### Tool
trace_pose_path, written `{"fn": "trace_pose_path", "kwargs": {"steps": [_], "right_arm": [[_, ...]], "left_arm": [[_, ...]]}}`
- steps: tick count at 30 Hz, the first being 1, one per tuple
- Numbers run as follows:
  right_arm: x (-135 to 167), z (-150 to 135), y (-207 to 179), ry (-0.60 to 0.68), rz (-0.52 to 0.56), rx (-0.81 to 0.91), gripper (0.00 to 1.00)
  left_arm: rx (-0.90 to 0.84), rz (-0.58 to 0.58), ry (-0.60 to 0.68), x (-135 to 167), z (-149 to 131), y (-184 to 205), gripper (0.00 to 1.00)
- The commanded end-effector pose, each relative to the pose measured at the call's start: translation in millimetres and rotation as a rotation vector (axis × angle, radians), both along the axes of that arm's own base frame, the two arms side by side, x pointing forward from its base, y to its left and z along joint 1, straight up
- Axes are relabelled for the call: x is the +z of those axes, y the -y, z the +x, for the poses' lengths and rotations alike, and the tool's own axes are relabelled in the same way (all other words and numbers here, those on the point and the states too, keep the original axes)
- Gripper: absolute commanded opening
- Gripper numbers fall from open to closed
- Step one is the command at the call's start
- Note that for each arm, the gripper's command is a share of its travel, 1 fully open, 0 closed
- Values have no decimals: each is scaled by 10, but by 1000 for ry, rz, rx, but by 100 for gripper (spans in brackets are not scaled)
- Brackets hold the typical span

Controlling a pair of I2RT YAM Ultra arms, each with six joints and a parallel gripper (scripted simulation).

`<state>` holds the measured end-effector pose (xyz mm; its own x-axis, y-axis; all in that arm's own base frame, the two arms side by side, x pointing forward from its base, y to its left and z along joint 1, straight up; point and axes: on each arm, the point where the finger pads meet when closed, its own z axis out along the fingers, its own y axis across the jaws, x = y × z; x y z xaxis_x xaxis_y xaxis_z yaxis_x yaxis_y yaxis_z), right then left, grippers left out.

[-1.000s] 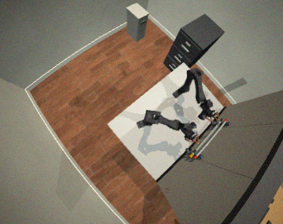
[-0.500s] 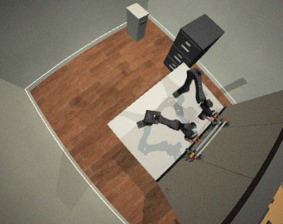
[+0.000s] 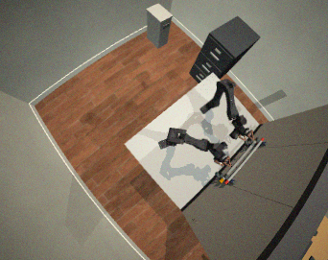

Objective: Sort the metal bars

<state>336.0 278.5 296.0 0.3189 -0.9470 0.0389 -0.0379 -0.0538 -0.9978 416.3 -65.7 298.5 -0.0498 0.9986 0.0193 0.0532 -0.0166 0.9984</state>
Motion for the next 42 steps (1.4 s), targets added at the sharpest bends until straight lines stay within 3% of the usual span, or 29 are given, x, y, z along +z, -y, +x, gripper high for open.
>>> {"fn": "trace_pose_path", "kwargs": {"steps": [1, 42], "right_arm": [[230, 6, 34, 38, 54, -2, 98], [-320, 19, 27, 38, 54, -2, 79]], "left_arm": [[7, -16, 53, 205, -19, -48, 98], [7, -16, 53, -345, -4, -52, 79]]}}
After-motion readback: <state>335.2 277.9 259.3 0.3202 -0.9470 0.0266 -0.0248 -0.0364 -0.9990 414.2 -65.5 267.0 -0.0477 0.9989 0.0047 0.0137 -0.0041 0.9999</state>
